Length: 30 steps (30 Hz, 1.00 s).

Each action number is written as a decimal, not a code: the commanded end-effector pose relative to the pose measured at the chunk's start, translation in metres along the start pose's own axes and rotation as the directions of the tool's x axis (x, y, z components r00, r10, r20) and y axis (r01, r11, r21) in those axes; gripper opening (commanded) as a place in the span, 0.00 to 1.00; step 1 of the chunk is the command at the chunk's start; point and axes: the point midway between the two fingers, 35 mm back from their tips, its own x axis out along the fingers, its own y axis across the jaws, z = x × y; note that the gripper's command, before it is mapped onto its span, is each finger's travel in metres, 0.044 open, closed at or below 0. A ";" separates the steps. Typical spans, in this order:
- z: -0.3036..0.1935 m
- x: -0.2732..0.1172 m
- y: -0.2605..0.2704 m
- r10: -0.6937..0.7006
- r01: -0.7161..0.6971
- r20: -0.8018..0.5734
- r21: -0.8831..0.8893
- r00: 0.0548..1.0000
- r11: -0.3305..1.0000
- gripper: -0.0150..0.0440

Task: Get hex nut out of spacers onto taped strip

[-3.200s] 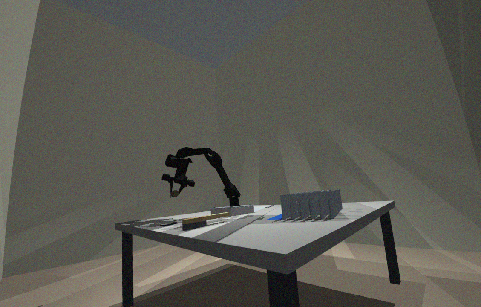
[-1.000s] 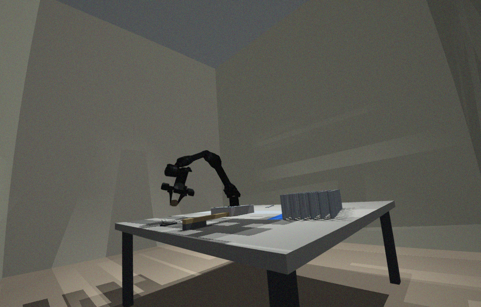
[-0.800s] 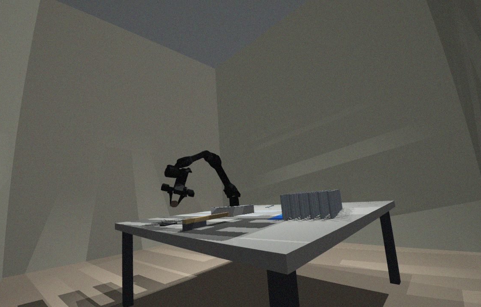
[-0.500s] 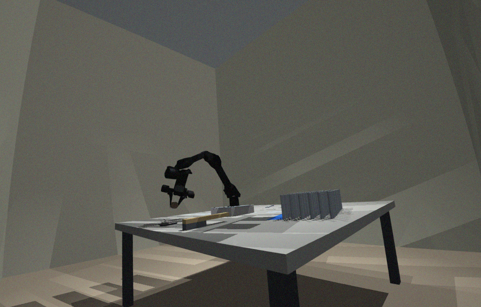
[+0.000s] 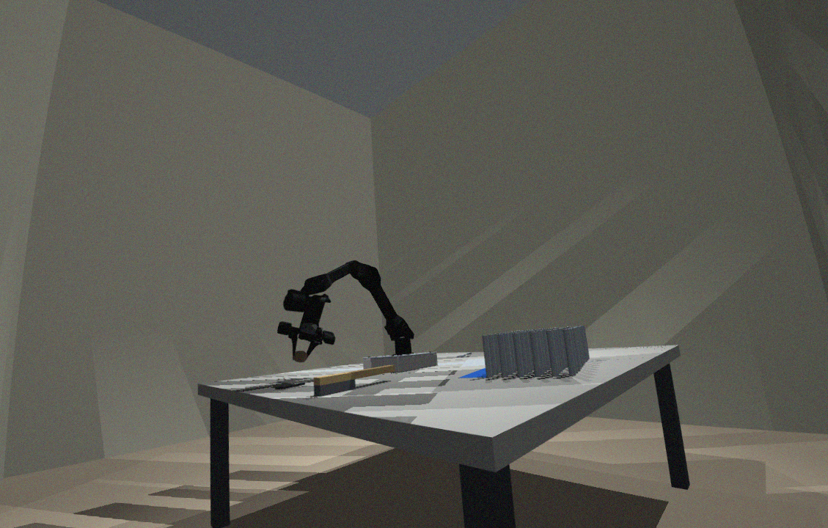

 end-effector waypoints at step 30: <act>0.006 0.024 0.009 -0.004 0.004 -0.007 -0.003 1.000 1.000 0.25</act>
